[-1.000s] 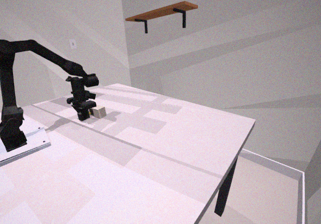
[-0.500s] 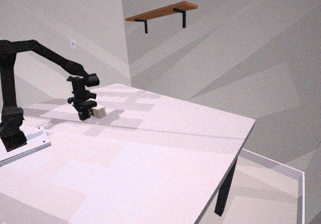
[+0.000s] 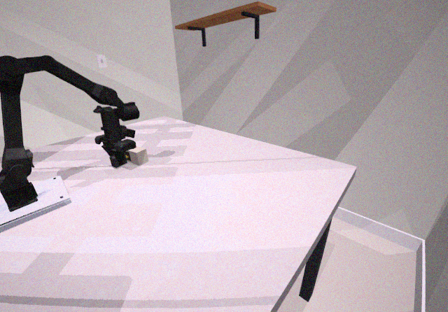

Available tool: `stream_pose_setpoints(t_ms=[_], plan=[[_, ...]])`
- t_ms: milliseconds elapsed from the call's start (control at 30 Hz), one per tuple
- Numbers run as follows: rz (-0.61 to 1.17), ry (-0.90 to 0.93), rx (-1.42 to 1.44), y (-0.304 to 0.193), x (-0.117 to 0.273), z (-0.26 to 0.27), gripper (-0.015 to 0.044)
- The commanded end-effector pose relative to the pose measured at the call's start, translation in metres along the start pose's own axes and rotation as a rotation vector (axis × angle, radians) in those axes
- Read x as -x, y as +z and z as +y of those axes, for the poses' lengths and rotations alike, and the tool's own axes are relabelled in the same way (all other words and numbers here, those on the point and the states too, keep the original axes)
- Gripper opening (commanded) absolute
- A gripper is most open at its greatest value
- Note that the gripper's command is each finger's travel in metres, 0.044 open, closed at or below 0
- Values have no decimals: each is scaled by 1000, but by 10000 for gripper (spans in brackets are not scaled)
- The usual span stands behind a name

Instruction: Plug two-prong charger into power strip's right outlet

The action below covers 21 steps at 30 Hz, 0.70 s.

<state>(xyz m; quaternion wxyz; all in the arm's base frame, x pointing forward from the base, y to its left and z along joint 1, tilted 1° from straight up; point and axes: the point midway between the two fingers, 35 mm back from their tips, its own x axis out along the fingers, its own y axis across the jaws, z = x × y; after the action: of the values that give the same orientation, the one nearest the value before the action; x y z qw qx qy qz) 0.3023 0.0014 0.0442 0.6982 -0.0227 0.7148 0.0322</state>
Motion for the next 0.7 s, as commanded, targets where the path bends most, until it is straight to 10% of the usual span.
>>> stream_pose_setpoints(t_ms=[0, 667], plan=[[3, -5, 4, 0, 0, -1, 0], [2, -5, 4, 6, 0, -1, 0]])
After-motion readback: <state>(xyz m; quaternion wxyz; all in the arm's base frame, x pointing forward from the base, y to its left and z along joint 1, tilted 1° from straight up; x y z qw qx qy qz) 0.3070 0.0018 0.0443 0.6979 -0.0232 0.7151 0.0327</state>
